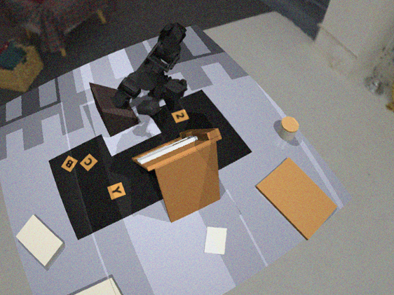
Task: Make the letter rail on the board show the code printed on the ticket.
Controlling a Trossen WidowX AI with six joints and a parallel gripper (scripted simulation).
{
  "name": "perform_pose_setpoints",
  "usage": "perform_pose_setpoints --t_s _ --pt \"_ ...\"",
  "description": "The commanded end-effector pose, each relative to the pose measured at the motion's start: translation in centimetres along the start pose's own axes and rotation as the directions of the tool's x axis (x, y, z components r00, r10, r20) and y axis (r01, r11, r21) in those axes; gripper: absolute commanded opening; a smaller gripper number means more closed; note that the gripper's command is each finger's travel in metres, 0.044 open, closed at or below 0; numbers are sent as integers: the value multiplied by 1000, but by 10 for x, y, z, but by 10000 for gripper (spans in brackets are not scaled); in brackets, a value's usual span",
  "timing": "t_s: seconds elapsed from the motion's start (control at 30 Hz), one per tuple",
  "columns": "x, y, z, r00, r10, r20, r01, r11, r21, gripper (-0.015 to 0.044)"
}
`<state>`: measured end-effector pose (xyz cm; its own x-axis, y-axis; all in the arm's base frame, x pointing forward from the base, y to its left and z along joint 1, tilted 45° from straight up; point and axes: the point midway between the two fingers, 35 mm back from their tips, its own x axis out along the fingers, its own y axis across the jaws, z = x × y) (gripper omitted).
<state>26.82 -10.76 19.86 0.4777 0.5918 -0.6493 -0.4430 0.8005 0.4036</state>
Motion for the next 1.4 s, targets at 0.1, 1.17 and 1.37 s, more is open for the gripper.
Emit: perform_pose_setpoints --t_s 0.1,1.17,1.37 --pt "-59 46 -23 952 -215 219 306 624 -719 440" --pt "-65 48 -29 935 -256 246 343 470 -814 387" --pt "-40 -14 -36 978 -158 135 200 546 -814 340"
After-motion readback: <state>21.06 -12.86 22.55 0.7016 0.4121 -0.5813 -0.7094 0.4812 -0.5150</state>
